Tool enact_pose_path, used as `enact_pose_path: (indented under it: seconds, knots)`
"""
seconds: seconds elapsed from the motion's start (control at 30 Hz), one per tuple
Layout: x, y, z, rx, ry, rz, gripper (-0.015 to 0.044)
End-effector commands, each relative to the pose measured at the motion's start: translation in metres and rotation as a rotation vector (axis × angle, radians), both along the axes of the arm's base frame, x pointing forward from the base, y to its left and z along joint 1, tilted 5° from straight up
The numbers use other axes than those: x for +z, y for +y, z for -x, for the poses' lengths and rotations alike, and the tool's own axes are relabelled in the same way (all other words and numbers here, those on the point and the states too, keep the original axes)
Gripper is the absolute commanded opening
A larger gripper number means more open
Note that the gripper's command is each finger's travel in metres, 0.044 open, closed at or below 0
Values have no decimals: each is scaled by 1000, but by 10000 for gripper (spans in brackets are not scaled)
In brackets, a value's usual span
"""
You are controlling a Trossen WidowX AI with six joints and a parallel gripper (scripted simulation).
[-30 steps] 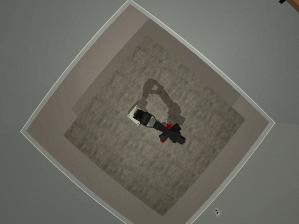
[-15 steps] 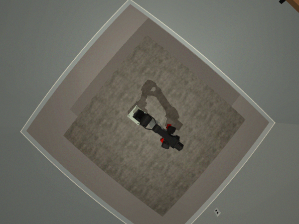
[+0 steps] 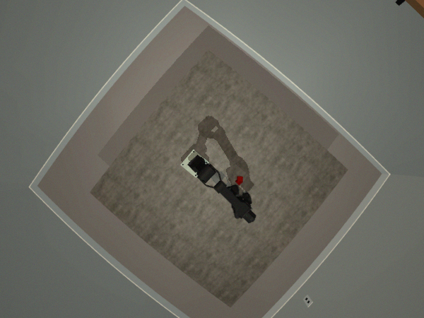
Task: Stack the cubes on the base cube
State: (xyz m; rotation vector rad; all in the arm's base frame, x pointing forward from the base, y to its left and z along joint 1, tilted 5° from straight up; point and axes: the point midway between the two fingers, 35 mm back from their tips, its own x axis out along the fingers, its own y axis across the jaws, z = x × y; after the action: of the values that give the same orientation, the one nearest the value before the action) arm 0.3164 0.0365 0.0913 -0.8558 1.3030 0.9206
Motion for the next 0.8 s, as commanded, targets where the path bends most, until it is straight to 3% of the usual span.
enact_pose_path:
  seconds: [0.0, 0.47, 0.67, 0.77]
  knots:
    - [9, -22, -10, 364, -40, 7, 265]
    - [8, -27, -11, 432, -45, 10, 265]
    - [-45, -22, -14, 432, -45, 10, 265]
    - [-52, -22, -14, 432, -45, 10, 265]
